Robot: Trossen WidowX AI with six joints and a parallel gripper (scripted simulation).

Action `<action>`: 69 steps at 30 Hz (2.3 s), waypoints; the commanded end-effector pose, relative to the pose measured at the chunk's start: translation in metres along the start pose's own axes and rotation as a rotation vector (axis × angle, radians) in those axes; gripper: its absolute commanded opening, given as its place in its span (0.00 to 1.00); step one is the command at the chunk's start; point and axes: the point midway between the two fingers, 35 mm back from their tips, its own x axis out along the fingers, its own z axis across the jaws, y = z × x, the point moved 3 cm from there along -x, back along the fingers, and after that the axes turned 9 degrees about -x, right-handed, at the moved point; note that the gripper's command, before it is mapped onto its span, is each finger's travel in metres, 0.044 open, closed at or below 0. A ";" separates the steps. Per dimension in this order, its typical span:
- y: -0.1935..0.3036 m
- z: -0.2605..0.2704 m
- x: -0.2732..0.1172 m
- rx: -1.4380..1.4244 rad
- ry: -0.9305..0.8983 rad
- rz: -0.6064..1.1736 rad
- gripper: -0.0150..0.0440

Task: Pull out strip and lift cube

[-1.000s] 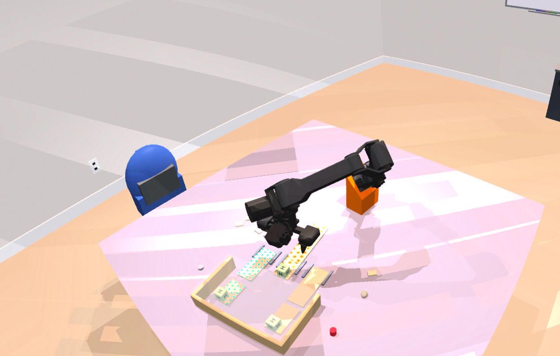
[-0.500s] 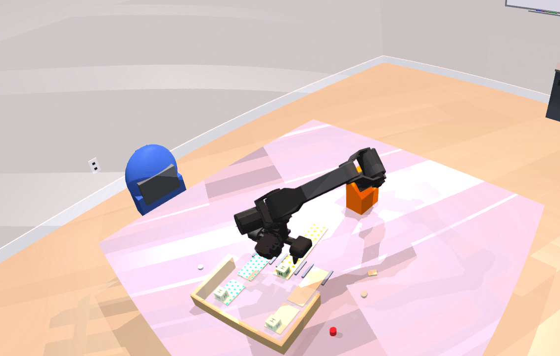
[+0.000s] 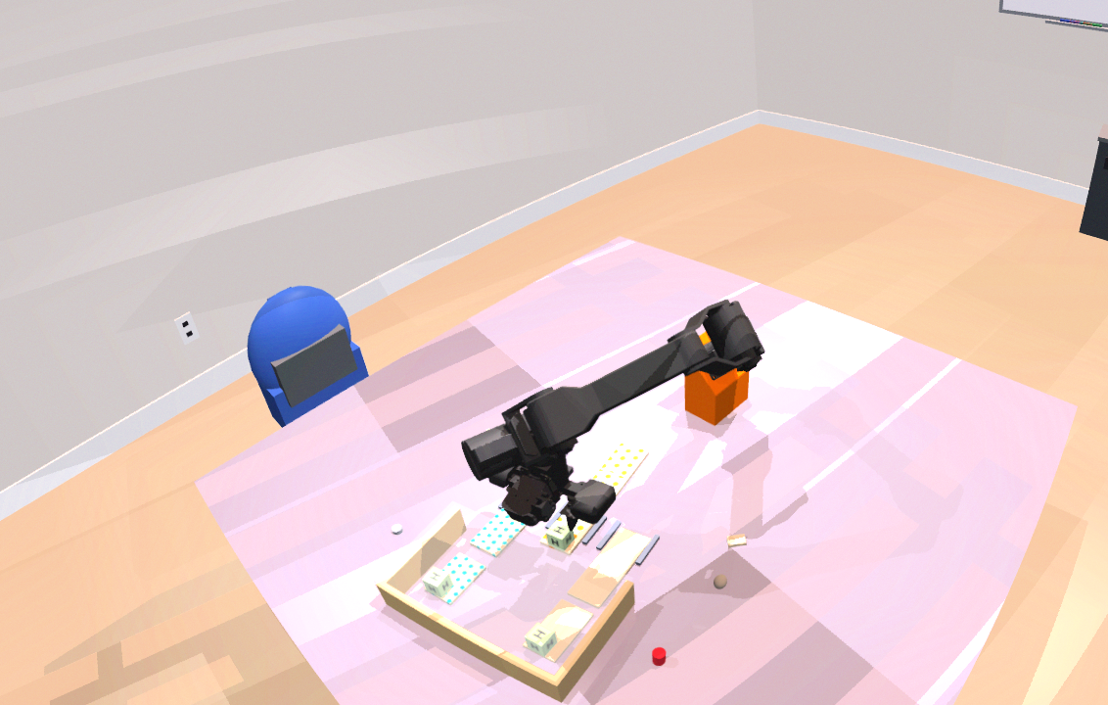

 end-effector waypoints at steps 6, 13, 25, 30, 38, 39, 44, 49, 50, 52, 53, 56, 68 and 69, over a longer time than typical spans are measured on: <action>0.000 0.001 0.016 0.005 -0.006 -0.002 0.68; 0.000 0.001 0.027 0.005 -0.006 -0.002 0.68; 0.000 0.002 0.041 0.004 -0.008 -0.003 0.68; 0.000 0.002 0.039 0.000 -0.003 0.001 0.49; 0.000 0.002 0.039 0.000 -0.003 0.001 0.33; 0.001 0.002 0.038 0.000 -0.003 0.001 0.29; 0.017 0.006 0.025 0.002 -0.003 0.001 0.25; 0.036 0.012 0.010 0.004 -0.004 0.001 0.25; 0.040 0.014 0.008 0.005 -0.005 0.001 0.25; 0.048 0.016 0.002 0.006 -0.005 0.001 0.25; 0.052 0.018 0.000 0.006 -0.006 0.001 0.25; 0.058 0.020 -0.004 0.007 -0.007 0.000 0.25; 0.086 0.029 -0.004 0.008 -0.007 0.001 0.25; 0.089 0.030 -0.004 0.008 -0.007 0.002 0.25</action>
